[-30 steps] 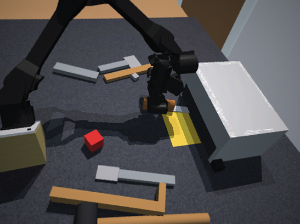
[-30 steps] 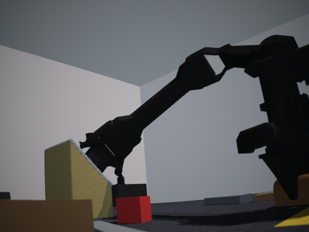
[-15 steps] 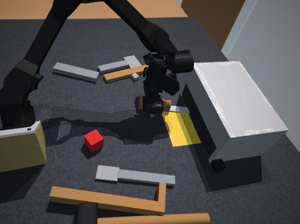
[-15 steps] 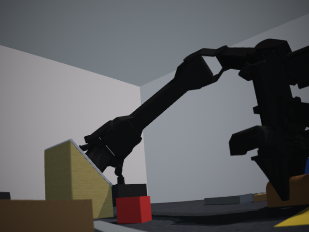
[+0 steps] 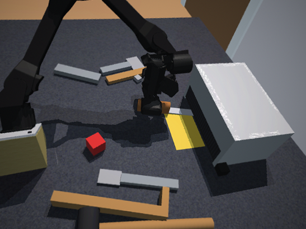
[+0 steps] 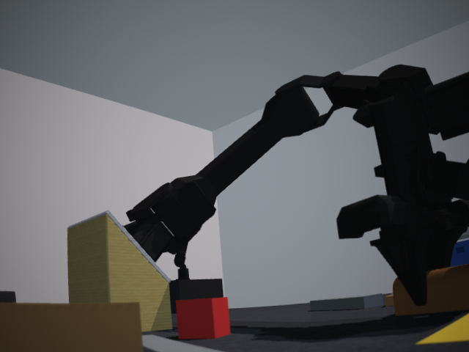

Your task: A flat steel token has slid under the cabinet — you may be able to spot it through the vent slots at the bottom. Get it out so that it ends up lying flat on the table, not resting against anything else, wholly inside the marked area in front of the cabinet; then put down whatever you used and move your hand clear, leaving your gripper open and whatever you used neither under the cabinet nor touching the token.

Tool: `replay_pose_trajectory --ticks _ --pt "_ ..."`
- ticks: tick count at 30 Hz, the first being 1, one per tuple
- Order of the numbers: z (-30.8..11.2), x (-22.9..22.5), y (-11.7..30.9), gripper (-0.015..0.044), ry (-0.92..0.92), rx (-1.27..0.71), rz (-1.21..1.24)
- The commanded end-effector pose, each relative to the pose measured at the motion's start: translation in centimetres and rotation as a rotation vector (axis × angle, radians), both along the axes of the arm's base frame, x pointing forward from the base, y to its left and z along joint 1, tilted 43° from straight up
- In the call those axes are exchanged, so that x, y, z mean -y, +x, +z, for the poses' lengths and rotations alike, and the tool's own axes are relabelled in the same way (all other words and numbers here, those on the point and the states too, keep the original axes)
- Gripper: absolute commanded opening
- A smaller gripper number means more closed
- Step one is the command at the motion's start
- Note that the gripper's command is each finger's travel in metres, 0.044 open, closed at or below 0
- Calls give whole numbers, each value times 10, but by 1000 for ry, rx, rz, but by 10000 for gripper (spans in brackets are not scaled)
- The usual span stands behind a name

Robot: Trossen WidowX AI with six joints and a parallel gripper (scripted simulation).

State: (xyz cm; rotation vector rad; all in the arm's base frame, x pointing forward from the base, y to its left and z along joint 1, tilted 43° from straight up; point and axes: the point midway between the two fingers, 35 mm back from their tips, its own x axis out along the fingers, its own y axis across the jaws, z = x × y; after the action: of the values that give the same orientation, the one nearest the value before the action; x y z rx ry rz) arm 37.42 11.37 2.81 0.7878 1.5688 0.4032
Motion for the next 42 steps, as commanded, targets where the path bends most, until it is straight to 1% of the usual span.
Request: replay_pose_trajectory --ticks 1,42 --pt "0 -2 -6 0 -1 -4 1" --pt "9 -11 -48 0 0 -7 1"
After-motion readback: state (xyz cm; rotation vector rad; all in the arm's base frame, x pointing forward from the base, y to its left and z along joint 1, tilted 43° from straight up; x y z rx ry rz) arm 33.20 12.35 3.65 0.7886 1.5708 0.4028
